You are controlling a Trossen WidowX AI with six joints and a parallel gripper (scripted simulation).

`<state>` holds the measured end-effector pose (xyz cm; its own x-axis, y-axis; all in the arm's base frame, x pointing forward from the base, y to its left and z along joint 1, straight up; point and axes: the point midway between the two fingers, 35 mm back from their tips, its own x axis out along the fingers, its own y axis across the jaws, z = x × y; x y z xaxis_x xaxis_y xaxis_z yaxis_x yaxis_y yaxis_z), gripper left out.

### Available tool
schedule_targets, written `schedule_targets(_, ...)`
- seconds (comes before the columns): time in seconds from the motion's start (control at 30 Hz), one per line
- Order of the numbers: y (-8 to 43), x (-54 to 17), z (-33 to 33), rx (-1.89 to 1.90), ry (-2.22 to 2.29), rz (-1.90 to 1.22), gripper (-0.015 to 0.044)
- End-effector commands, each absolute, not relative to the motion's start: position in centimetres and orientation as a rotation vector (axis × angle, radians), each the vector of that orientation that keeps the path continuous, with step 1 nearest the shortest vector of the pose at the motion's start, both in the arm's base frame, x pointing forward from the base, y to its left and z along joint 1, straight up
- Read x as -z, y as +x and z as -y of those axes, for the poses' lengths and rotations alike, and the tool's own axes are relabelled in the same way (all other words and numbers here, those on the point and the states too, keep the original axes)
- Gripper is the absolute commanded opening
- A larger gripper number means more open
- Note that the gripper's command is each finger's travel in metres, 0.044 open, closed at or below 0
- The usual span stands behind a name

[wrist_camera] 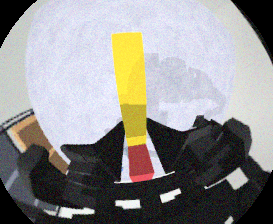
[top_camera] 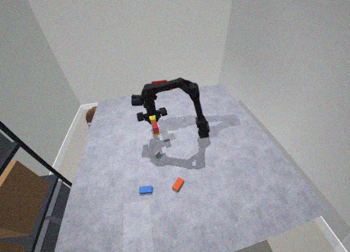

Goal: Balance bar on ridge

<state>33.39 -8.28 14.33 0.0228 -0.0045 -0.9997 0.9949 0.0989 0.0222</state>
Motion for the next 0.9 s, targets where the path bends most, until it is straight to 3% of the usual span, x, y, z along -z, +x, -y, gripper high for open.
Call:
schedule_targets(0.0, 34.0, -14.6, 6.6, 1.068, 1.091, -1.259, 0.0000)
schedule_targets(0.87, 35.3, -14.7, -3.3, 0.787, 0.814, -1.393, 0.0000)
